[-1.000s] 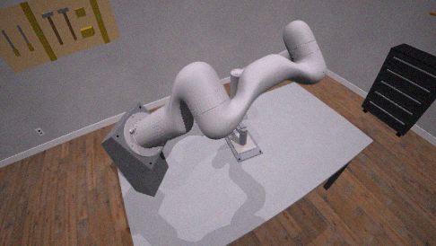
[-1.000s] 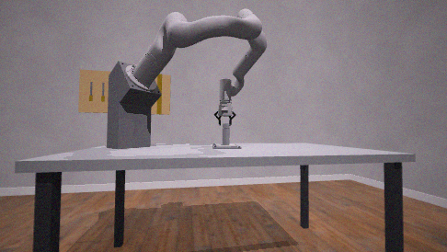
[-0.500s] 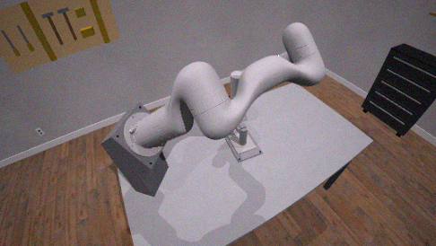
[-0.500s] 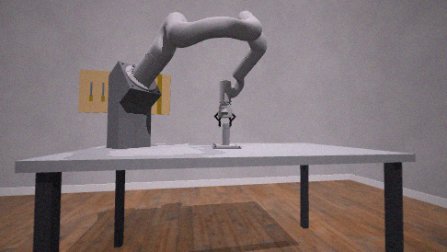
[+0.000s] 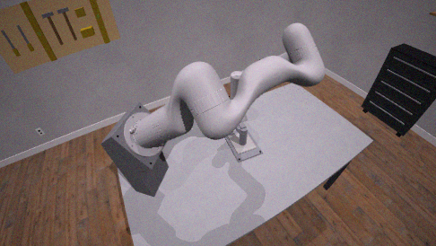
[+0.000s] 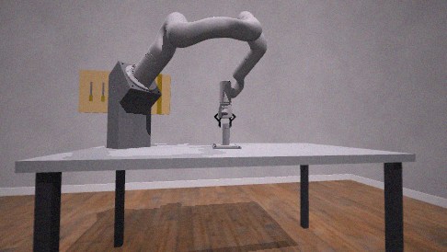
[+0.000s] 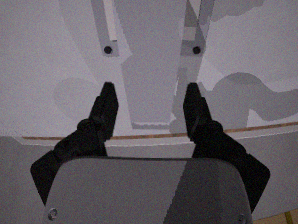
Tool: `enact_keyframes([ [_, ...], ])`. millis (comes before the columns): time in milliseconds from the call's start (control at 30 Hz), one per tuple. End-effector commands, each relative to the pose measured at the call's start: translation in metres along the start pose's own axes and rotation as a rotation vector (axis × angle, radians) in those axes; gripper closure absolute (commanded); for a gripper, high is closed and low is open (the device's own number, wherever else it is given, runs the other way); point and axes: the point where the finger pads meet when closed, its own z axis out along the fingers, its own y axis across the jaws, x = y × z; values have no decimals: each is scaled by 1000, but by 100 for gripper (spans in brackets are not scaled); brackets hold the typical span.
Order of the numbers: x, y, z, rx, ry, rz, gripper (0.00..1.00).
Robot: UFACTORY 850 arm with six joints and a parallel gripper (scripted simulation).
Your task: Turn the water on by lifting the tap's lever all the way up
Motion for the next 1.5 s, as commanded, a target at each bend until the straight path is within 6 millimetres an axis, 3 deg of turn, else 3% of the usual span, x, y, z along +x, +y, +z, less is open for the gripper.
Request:
enact_keyframes([
  [0,0,0,0,1,-1,0,27],
  [100,0,0,0,1,-1,0,27],
  [133,0,0,0,1,-1,0,100],
  [1467,0,0,0,1,-1,0,100],
])
